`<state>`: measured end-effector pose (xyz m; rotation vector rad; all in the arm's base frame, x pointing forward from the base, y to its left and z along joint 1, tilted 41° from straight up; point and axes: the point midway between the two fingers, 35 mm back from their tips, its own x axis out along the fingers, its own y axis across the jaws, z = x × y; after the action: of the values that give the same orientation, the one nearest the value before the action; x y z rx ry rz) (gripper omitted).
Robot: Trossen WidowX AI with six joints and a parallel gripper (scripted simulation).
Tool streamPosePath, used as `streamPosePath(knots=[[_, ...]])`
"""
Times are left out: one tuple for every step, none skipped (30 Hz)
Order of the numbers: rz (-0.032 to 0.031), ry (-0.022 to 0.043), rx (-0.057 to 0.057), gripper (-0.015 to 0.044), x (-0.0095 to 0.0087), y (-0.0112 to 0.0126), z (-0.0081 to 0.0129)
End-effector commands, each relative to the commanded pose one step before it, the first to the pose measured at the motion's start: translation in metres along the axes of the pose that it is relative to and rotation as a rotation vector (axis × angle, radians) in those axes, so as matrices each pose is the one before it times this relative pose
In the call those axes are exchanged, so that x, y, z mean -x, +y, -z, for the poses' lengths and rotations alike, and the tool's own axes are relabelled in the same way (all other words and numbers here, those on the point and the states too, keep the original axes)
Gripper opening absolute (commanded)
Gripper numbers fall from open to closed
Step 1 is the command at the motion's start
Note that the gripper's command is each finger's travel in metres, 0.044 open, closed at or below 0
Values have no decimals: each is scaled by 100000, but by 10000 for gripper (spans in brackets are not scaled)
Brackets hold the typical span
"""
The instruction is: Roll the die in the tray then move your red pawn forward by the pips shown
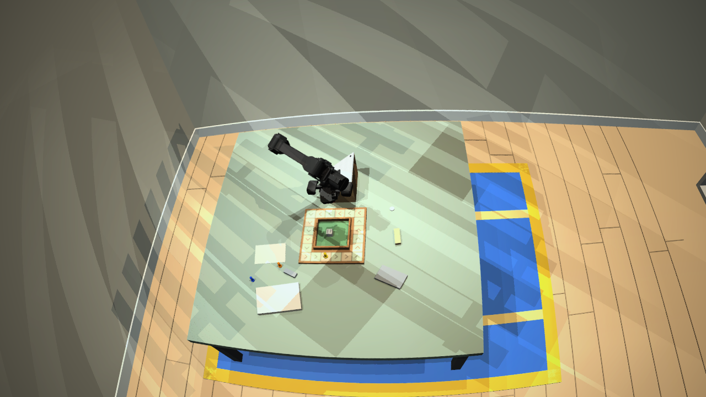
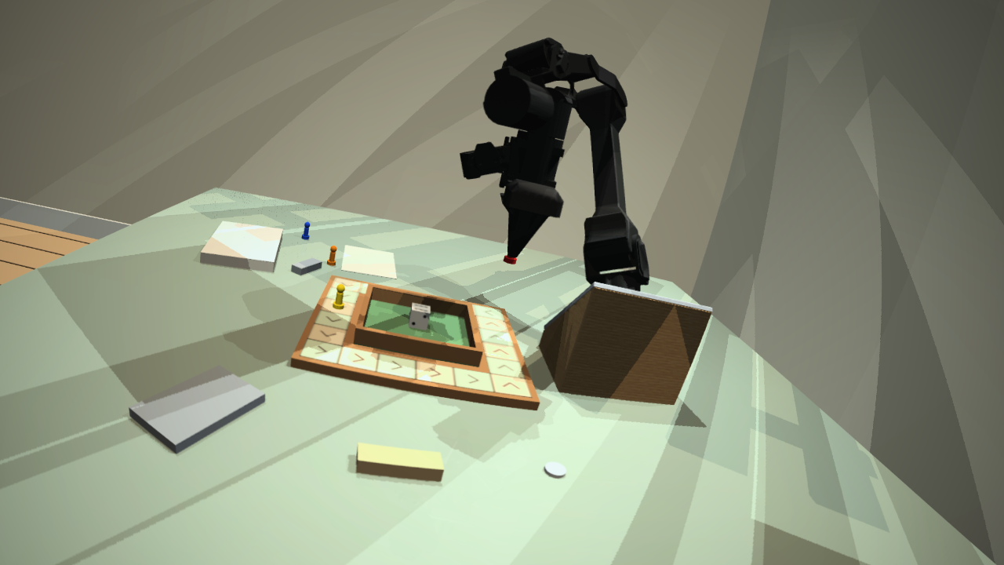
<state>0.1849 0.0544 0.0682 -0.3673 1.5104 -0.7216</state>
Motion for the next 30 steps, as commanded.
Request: streamPosePath(knots=[[-1080,-455,-137,0,-134,-446,-1452],[-364,-26,104,0,-110,-129,-386],[-353,-38,98,0,-117,-145,-399],[-329,-50,88,0,-121,-157,-398],[-304,-60,78,0,-125,-168,-397],[-279,-70,69,0,-128,-180,-395],[-254,-79,60,0,-132,-191,-393],[-228,-86,52,0,-135,-203,-391],[-202,-93,43,0,-139,-214,-388],[-176,-99,35,0,-143,-226,-385],[-149,-104,28,0,-146,-237,-382],[-196,-42,-440,0,-163,-247,-343],[-172,-48,-447,0,-166,-256,-341],[-148,-53,-454,0,-169,-264,-338],[-124,-57,-460,0,-171,-273,-335],[-100,-60,-466,0,-174,-282,-332],[-76,-63,-472,0,-177,-290,-329],[-52,-65,-477,0,-180,-299,-325],[-28,-67,-483,0,-183,-307,-321],[-3,-68,-488,0,-185,-315,-318],[21,-68,-493,0,-188,-324,-314],[168,-145,242,0,-161,-316,-341],[210,-150,258,0,-179,-354,-362],[239,-142,254,0,-184,-366,-354],[267,-132,250,0,-188,-378,-346],[296,-121,247,0,-193,-390,-337],[324,-109,244,0,-197,-401,-328],[351,-96,241,0,-202,-412,-319],[378,-82,238,0,-207,-423,-309],[405,-66,236,0,-211,-434,-299]])
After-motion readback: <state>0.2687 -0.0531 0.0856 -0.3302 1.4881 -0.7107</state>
